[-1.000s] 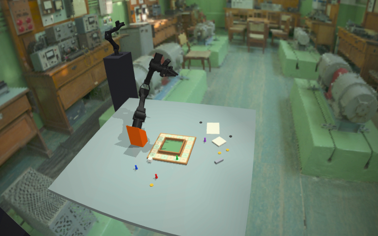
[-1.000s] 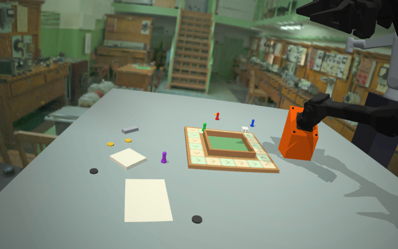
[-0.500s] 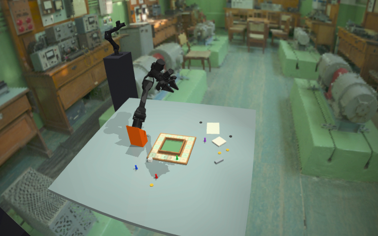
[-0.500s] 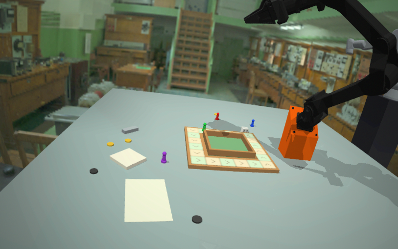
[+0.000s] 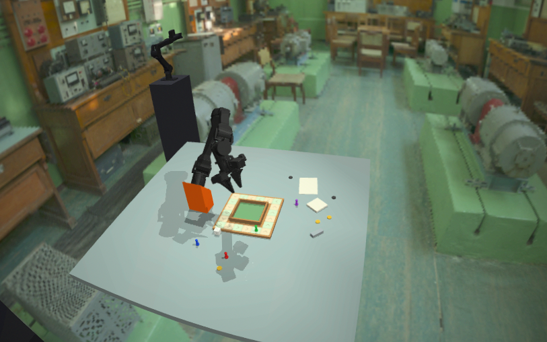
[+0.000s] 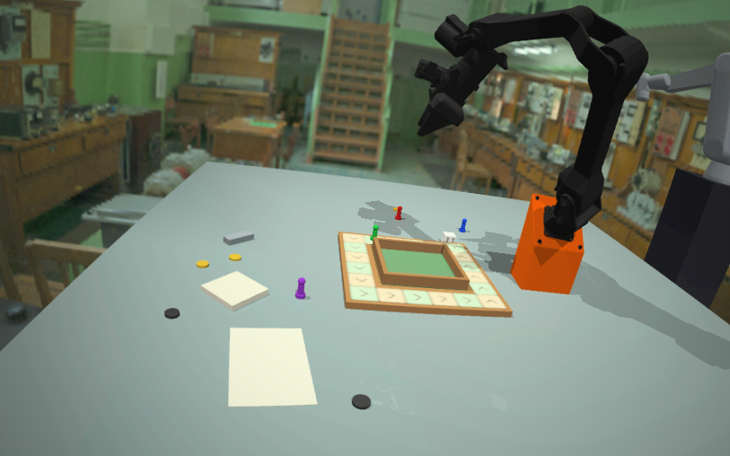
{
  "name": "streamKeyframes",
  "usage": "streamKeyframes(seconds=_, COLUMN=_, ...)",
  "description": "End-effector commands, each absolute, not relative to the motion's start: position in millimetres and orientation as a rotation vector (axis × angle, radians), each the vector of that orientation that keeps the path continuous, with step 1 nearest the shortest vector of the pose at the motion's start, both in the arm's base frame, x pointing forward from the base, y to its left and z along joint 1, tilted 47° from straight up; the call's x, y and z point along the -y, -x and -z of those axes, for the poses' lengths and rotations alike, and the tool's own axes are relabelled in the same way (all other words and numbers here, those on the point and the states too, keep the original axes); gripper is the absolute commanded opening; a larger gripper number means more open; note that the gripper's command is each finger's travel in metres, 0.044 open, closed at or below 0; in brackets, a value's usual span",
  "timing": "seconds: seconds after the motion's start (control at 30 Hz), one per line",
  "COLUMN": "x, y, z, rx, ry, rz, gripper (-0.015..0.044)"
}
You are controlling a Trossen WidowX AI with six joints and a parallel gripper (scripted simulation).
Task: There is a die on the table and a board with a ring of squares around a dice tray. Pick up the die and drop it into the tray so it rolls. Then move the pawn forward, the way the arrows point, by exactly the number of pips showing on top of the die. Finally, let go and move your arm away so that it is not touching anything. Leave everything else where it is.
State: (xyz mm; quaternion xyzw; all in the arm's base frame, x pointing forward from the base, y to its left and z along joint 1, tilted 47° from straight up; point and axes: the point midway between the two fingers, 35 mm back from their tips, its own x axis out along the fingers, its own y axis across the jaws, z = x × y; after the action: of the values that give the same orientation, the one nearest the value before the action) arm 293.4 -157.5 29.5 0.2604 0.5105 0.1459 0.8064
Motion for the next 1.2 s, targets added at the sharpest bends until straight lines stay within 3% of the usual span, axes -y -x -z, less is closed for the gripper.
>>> streamKeyframes(seconds=0.0, x=138, y=-268, z=36, rx=-1.219, ry=-0.534, rz=-0.42, gripper=0.0275)
streamKeyframes(seconds=0.3, x=59, y=-184, z=133, rx=-1.442, ry=-0.499, rz=-0.756, gripper=0.0275)
streamKeyframes(seconds=1.17, x=36, y=-185, z=160, rx=-1.446, ry=-0.499, rz=-0.766, gripper=0.0275)
